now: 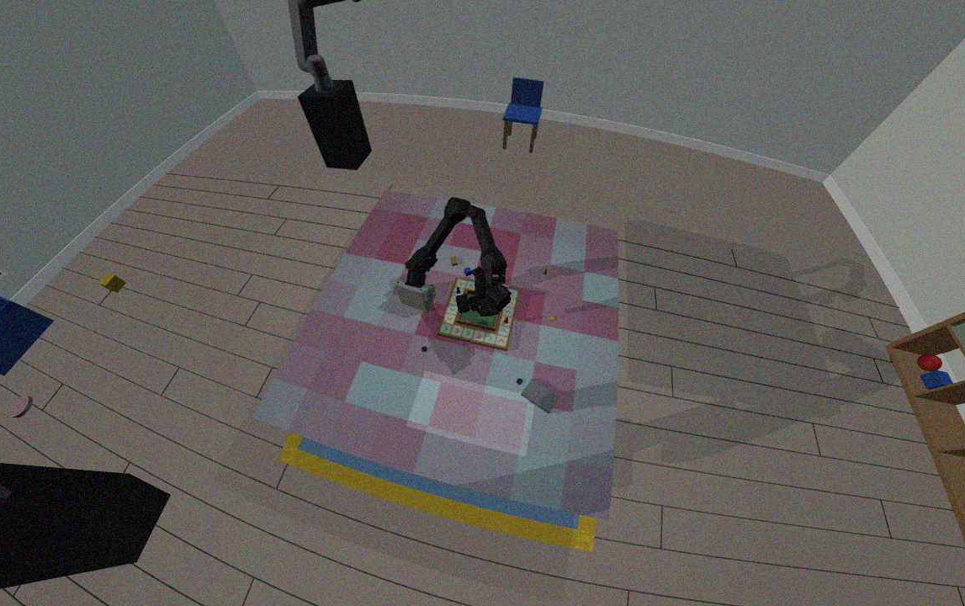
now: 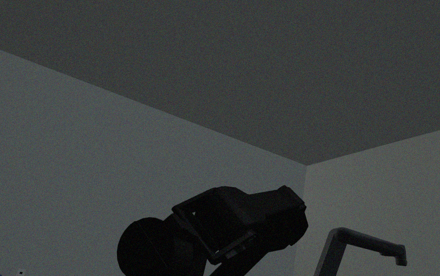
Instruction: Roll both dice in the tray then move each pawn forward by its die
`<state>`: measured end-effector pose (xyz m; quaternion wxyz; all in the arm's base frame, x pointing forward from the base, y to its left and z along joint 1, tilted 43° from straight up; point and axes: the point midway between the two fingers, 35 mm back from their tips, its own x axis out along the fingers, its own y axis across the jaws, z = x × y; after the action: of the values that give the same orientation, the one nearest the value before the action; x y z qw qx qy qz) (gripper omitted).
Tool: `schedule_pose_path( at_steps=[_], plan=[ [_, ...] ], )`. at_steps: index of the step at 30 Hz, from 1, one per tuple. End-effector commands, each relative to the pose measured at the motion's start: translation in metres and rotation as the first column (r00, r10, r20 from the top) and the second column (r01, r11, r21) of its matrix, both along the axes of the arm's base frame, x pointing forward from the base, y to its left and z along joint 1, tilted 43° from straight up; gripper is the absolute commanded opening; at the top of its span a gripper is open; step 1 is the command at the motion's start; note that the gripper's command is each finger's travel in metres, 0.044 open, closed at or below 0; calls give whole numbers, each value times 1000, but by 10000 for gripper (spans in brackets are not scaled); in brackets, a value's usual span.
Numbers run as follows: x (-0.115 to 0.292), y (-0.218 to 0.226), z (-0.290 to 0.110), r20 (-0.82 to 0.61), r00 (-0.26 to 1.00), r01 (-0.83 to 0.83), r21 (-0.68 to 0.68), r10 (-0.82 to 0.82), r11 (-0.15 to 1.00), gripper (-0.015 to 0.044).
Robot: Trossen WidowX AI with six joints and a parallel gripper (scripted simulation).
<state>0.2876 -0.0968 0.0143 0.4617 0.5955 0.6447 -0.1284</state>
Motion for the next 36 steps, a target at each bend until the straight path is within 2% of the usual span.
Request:
schedule_pose_path(
  at_steps=[1,14,21,29,36],
  plan=[
    [-4,15,6,-75,994,86,20,-84,996,0],
    [-18,55,21,-306,898,340,29,-316,940,0],
    [-19,57,21,-318,890,351,22,-326,936,0],
    [-26,62,12,-322,874,305,-218,-363,927,0],
    [-29,63,7,-266,863,291,-432,-429,854,0]
  ],
)
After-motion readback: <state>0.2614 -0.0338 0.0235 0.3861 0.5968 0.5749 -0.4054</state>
